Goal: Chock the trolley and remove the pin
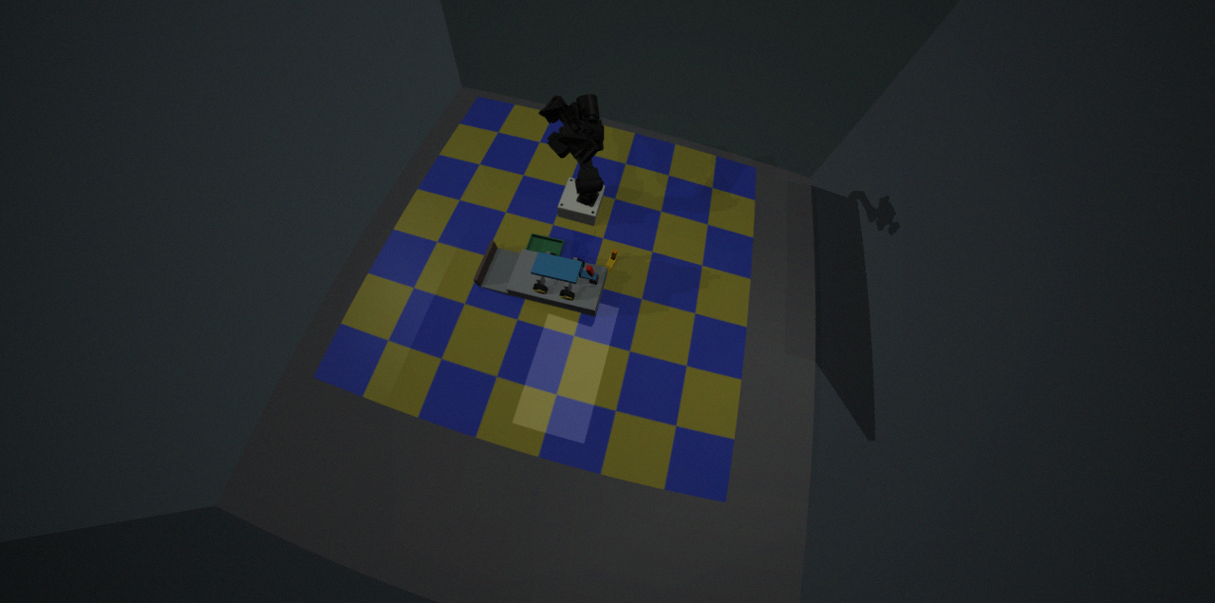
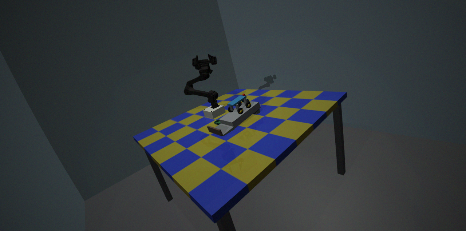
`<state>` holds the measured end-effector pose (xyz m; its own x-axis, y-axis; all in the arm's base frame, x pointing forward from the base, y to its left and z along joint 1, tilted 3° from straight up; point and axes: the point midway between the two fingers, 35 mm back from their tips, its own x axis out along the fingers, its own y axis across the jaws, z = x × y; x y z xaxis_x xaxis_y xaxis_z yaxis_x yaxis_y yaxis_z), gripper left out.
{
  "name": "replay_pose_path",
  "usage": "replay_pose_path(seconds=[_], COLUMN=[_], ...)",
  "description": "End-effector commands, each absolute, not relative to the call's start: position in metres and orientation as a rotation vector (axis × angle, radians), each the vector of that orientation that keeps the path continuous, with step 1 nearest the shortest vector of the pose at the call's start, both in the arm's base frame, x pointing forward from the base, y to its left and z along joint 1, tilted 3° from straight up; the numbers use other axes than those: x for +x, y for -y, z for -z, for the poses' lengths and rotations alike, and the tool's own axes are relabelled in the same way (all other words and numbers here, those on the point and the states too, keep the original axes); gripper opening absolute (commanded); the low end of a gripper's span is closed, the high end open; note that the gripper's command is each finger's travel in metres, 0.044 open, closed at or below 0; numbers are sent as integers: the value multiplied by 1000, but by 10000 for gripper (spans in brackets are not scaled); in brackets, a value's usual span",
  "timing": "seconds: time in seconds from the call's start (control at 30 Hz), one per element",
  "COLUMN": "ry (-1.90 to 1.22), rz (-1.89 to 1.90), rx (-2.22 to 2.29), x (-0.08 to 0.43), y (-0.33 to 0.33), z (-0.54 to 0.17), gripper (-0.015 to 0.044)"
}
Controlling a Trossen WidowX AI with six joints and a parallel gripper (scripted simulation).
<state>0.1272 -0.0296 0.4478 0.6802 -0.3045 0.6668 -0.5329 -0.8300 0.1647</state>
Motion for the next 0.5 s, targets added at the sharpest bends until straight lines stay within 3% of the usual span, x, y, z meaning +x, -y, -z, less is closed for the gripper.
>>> replay_pose_path(seconds=[0.0, 0.23, 0.47], ry=[650, 313, -37], rz=[-914, -661, -370], rx=[2547, 2477, 2356], x=[129, 186, 234], y=[28, -29, -89], z=[-448, -428, -381], gripper=[374, 190, 190])
